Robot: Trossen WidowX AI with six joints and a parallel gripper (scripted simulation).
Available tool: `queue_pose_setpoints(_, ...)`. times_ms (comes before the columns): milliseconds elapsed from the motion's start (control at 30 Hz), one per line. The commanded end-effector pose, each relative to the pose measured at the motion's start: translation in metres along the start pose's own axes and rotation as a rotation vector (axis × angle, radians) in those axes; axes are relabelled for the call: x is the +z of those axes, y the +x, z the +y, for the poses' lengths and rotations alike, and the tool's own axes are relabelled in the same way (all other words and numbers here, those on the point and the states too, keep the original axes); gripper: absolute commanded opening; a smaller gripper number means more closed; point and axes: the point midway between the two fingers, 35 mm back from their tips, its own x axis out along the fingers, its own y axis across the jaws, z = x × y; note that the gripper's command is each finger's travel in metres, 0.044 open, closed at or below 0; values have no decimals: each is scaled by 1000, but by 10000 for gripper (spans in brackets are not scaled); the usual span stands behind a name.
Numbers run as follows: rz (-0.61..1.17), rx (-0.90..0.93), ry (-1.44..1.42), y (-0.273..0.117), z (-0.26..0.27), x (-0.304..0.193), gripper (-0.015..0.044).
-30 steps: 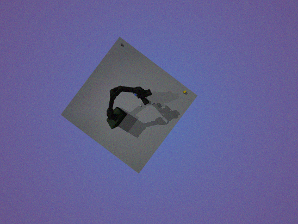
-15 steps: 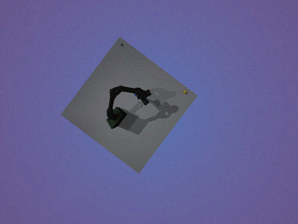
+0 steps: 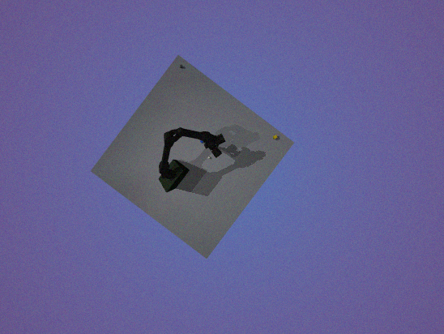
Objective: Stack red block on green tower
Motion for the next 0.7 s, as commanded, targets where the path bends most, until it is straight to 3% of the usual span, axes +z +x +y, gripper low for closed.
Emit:
queue_pose_setpoints(0,-3,6,7,0,0,0,0)
queue_pose_setpoints(200,-3,5,7,-3,0,0,0)
queue_pose_setpoints(667,0,0,1,0,0,0,368)
